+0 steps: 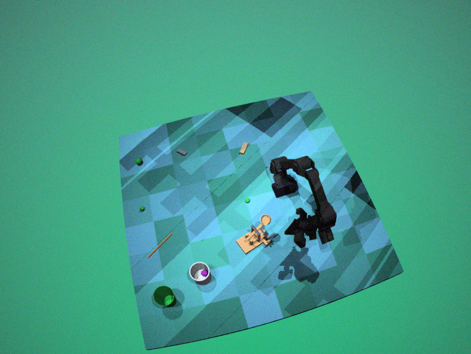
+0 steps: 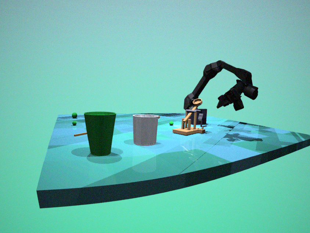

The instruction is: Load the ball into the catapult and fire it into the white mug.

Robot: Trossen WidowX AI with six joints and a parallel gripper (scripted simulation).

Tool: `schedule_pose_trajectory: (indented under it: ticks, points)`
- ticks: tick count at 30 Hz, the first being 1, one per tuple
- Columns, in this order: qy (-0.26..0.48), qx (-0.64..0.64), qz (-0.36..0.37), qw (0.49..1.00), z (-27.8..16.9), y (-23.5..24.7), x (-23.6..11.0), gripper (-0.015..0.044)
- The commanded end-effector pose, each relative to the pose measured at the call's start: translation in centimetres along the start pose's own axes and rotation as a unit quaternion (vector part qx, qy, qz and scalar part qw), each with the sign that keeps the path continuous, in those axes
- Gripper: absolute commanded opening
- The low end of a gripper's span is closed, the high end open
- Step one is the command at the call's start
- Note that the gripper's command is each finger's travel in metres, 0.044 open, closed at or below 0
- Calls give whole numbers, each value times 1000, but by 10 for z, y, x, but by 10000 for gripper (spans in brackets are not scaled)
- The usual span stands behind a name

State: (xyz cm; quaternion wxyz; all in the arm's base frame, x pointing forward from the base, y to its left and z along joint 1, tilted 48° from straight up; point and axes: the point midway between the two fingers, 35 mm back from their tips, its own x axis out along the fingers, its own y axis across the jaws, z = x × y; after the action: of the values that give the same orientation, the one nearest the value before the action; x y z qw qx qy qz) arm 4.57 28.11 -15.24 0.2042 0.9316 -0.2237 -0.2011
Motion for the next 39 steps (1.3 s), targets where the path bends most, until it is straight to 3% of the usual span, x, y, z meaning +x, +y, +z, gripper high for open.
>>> schedule_pose_trajectory:
  ticks: [1,15,30,39]
  points:
    - [-11,9,10,1000,-2,-2,6,79]
    - [-115,175,41,977,-27,-37,19,440]
    - [-181,311,66,931,-66,-66,36,440]
    - [-222,431,82,871,-96,-91,51,440]
